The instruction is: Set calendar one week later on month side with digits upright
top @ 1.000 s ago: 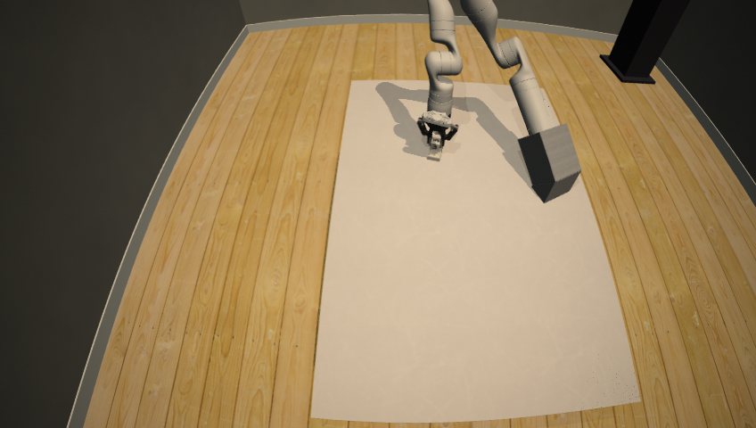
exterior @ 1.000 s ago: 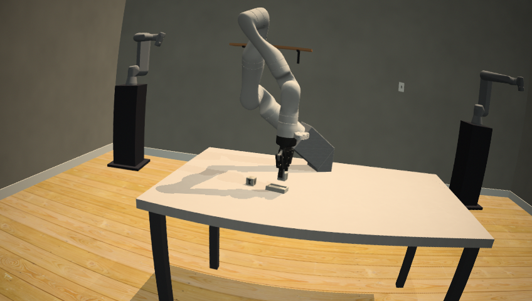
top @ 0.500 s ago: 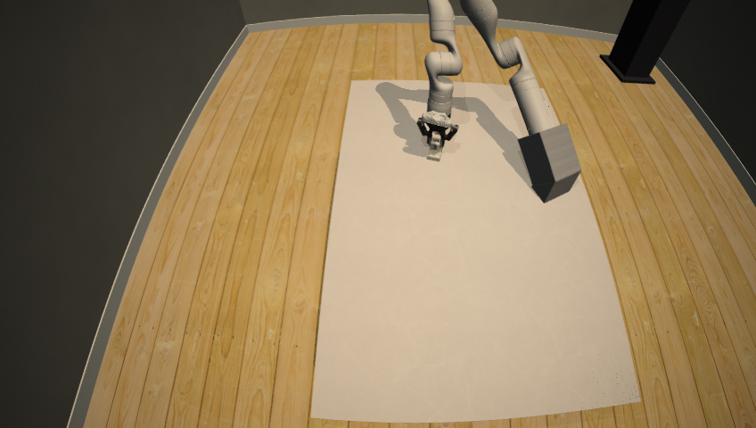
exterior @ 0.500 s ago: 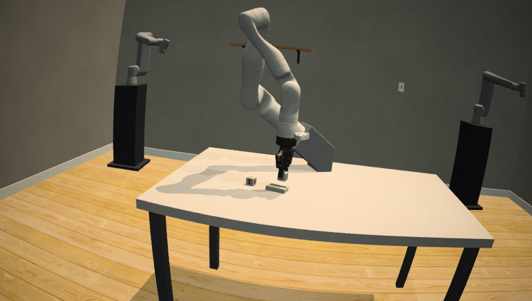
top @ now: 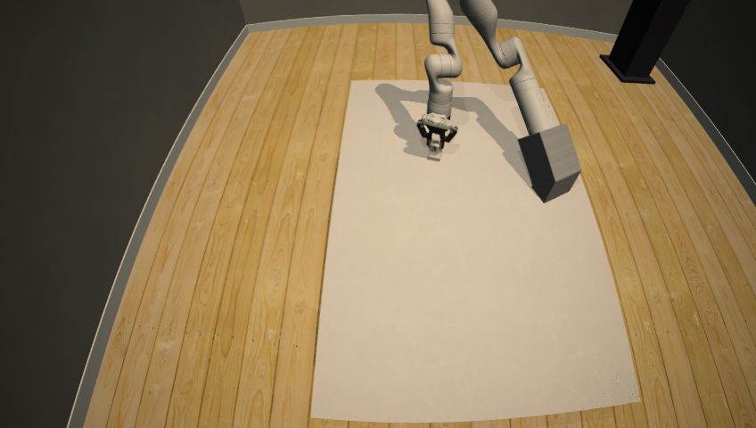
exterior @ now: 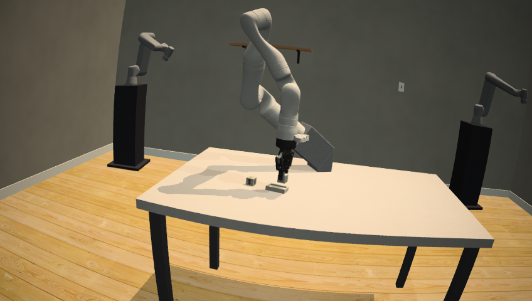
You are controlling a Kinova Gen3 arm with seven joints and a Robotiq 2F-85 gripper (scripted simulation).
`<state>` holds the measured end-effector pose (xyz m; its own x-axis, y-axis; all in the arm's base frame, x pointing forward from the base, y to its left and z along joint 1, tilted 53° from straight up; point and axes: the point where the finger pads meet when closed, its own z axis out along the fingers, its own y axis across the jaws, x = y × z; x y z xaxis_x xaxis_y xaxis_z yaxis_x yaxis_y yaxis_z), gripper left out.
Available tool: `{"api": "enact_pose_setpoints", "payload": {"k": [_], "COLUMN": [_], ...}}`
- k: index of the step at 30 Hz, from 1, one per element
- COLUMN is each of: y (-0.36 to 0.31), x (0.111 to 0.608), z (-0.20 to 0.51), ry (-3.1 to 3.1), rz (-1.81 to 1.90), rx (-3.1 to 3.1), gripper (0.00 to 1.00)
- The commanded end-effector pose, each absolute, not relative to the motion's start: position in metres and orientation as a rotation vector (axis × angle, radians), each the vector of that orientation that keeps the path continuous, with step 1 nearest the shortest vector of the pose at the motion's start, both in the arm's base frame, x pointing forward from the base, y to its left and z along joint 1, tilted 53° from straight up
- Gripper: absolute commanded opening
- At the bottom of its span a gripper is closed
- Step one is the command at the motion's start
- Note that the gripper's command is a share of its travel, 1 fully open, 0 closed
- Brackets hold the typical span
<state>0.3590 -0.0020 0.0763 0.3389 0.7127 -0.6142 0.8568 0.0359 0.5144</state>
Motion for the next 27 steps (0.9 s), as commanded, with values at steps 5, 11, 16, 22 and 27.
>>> {"api": "enact_pose_setpoints", "payload": {"k": [5,11,16,22,27], "y": [-0.0072,-0.0106,-0.0119,-0.0136,-0.0141], "x": [0.3609,0.3628,0.3636,0.3645,0.3647], "z": [0.0725,0.0697,0.0685,0.0671,0.0667], "ry": [1.412,1.412,1.412,1.412,1.412], "rz": [-0.207,-0.207,-0.207,-0.207,-0.207], "rx": [1.710,1.710,1.710,1.710,1.710], "gripper": [0.28,0.28,0.28,0.28,0.28]}}
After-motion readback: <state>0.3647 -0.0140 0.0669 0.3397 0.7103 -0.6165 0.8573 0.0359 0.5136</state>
